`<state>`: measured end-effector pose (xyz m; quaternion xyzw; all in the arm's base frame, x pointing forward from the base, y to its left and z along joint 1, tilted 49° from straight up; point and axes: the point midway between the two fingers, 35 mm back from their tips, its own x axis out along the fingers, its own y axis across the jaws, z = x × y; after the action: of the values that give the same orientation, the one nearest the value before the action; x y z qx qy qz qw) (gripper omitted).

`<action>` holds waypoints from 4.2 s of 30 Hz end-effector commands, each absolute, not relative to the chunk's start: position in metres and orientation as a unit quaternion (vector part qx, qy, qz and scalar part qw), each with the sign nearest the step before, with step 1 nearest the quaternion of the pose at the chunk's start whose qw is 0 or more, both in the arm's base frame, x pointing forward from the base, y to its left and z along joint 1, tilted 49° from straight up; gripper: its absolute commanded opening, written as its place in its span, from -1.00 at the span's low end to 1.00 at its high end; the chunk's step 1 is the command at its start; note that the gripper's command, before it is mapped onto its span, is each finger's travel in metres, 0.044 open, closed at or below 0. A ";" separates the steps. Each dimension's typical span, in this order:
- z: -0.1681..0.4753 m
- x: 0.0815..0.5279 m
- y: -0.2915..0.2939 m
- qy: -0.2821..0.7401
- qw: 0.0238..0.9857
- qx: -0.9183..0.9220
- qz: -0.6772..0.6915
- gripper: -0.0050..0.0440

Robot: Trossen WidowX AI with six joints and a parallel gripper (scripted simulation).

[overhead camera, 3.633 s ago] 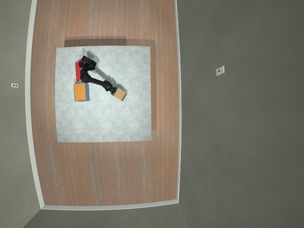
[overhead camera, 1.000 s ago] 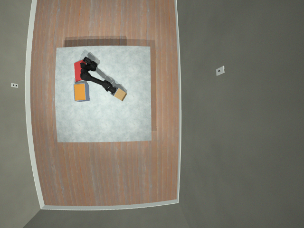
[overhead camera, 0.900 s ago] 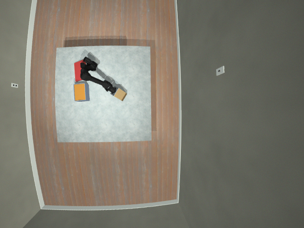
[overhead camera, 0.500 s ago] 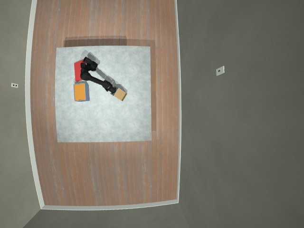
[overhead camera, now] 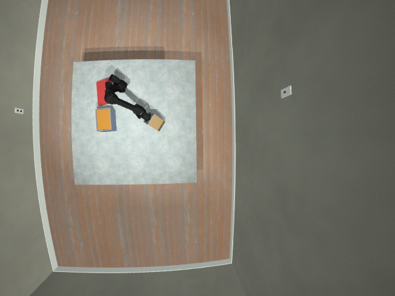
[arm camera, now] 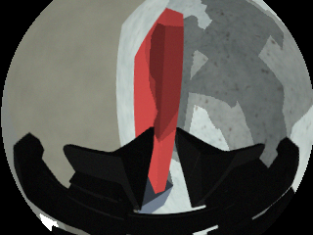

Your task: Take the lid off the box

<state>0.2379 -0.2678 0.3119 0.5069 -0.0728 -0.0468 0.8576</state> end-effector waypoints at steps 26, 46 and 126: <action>0.300 0.243 -0.276 -0.073 0.857 0.508 -0.049 -0.29; 0.294 0.247 -0.279 -0.073 0.857 0.508 -0.049 -0.24; 0.261 0.190 -0.282 -0.073 0.847 0.523 -0.069 0.33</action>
<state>0.1923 -0.2856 0.2556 0.5258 -0.0730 -0.0702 0.8446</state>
